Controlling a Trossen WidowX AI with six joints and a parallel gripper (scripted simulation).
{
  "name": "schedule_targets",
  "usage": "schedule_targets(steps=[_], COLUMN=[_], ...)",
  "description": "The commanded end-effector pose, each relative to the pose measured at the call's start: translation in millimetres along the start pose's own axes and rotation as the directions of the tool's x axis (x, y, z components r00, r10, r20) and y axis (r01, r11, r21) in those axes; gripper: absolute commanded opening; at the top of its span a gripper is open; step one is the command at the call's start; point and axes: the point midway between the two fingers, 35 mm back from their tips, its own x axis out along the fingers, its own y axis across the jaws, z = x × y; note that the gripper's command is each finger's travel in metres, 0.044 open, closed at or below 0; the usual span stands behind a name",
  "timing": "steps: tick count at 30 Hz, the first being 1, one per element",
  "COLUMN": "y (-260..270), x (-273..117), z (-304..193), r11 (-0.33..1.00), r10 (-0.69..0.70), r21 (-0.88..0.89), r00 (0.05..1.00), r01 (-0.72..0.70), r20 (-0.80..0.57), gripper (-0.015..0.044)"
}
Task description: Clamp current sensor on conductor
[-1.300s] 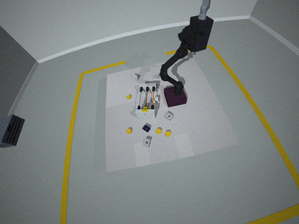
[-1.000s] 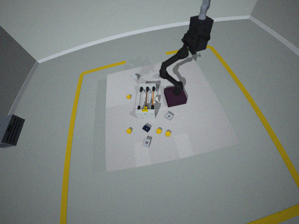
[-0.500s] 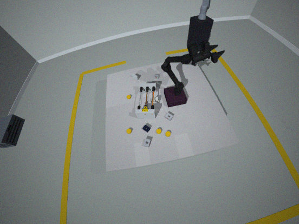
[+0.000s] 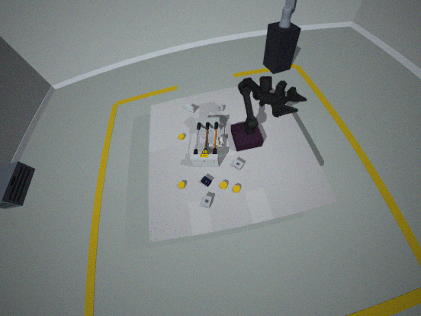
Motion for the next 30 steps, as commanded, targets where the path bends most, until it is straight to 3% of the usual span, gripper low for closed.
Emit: schedule_targets(steps=[1, 8, 17, 23, 30], y=[-56, -146, -220, -232, -205], x=[-18, -82, -210, -312, -426], z=[-13, -35, -48, -51, -52], r11=[0.971, 0.787, 0.348, -0.012, -0.413], r10=[-0.230, -0.608, -0.932, -0.998, -0.910], r21=[-0.065, -0.161, -0.266, -0.308, -0.317], r00=[0.973, 0.793, 0.362, 0.006, -0.395], r01=[0.228, 0.596, 0.899, 0.951, 0.854], r20=[-0.017, -0.035, 0.004, 0.056, 0.123], gripper=[0.0440, 0.0440, 0.0440, 0.0440, 0.0440])
